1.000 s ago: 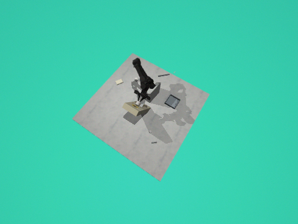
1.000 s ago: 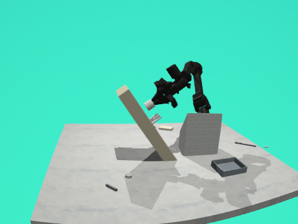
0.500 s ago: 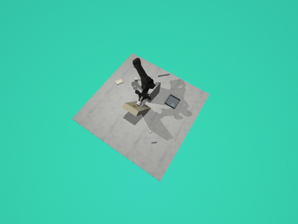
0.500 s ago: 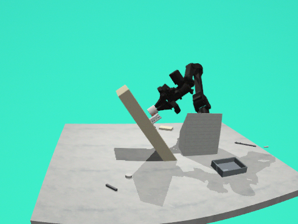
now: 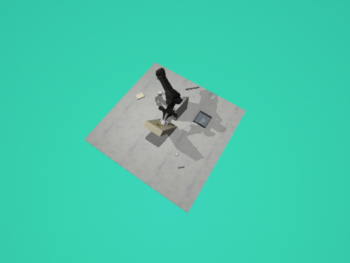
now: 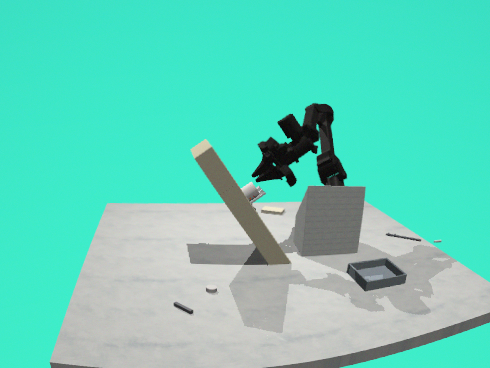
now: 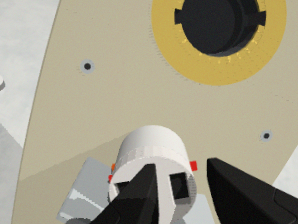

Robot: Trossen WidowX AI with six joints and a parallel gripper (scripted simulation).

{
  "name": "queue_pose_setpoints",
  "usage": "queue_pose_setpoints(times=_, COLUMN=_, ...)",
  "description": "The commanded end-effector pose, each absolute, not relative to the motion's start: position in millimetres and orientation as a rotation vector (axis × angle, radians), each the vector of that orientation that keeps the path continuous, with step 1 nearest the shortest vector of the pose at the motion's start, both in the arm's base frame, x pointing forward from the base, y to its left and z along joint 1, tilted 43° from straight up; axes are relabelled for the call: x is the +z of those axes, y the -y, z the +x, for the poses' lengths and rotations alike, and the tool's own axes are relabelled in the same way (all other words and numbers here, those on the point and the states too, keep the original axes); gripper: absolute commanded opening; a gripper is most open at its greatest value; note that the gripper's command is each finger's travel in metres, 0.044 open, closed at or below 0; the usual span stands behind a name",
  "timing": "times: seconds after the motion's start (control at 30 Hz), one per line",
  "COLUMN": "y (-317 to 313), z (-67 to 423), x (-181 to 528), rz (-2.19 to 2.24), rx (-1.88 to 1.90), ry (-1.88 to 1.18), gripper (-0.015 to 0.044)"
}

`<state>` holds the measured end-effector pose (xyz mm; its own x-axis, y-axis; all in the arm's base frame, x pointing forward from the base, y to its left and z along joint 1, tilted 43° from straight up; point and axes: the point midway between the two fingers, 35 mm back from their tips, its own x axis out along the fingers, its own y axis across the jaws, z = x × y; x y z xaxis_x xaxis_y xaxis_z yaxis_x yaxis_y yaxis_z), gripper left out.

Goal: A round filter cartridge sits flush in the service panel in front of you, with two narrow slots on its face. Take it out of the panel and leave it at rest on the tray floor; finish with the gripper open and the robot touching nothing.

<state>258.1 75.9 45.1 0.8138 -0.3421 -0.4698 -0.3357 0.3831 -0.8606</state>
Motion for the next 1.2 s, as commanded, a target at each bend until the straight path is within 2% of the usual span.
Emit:
queue_pose_setpoints(times=0.0, y=-97, z=274, x=64, rz=-1.189, rx=-0.004, ry=-0.650, gripper=0.0108)
queue_pose_setpoints(times=0.23, y=-121, z=291, x=90, rz=-1.189, rx=-0.004, ry=-0.649, gripper=0.0108)
queue_pose_setpoints(times=0.6, y=-173, z=289, x=146, rz=-1.171, rx=0.000, ry=-0.635, gripper=0.0396)
queue_pose_setpoints(times=0.73, y=-148, z=283, x=113, rz=-1.035, rx=-0.063, ry=-0.759, gripper=0.0305)
queue_pose_setpoints(times=0.93, y=-89, z=252, x=55, rz=-0.731, rx=-0.303, ry=-1.014, gripper=0.0305)
queue_pose_setpoints(times=1.17, y=-87, z=250, x=53, rz=-0.722, rx=-0.313, ry=-1.021, gripper=0.0305)
